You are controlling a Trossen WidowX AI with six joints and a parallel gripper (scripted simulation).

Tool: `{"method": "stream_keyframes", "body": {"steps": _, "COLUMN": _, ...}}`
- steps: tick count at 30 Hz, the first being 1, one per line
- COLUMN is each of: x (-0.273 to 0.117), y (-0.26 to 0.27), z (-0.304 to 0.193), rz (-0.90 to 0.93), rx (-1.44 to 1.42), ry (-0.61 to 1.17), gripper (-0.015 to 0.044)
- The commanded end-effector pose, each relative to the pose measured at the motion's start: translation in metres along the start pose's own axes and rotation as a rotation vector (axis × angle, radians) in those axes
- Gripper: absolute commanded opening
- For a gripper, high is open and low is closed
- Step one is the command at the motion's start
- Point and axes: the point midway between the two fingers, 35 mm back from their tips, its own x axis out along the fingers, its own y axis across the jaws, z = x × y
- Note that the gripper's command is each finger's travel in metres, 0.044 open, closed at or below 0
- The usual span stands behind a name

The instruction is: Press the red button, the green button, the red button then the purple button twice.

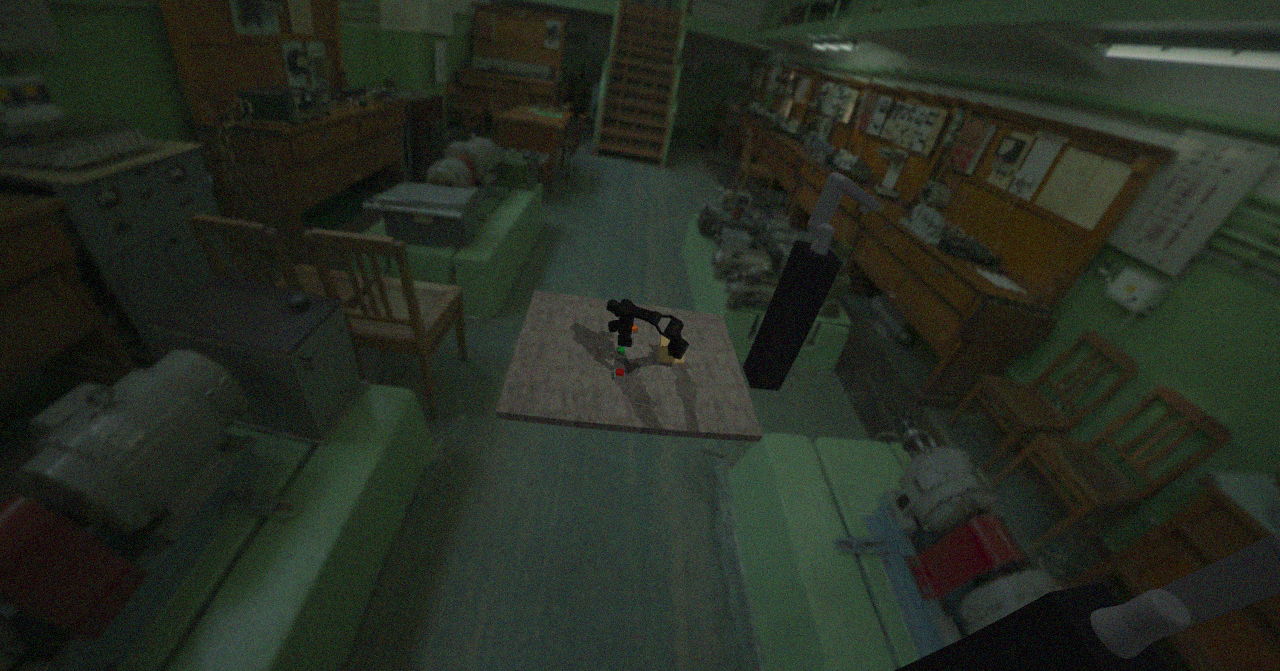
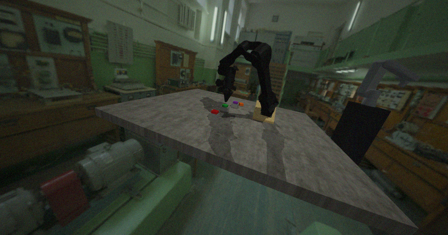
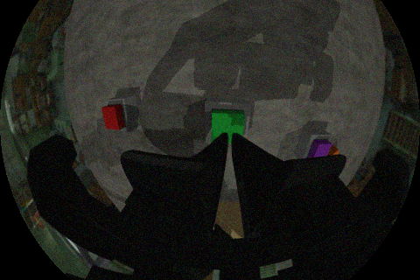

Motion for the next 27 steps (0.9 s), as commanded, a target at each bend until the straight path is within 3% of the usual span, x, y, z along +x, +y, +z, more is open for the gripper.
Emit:
{"method": "stream_keyframes", "body": {"steps": 1, "x": -0.009, "y": 0.001, "z": 0.000, "rz": -0.004, "rx": -0.008, "ry": 0.002, "gripper": 0.0020}}
{"method": "stream_keyframes", "body": {"steps": 7, "x": -0.067, "y": 0.001, "z": 0.000, "rz": -0.006, "rx": -0.007, "ry": 0.003, "gripper": 0.0020}}
{"method": "stream_keyframes", "body": {"steps": 12, "x": -0.069, "y": 0.004, "z": 0.001, "rz": -0.007, "rx": -0.006, "ry": 0.002, "gripper": 0.0020}}
{"method": "stream_keyframes", "body": {"steps": 21, "x": -0.069, "y": 0.150, "z": 0.006, "rz": 0.023, "rx": 0.031, "ry": -0.004, "gripper": 0.0020}}
{"method": "stream_keyframes", "body": {"steps": 27, "x": -0.068, "y": 0.155, "z": 0.005, "rz": 0.026, "rx": 0.032, "ry": -0.003, "gripper": 0.0020}}
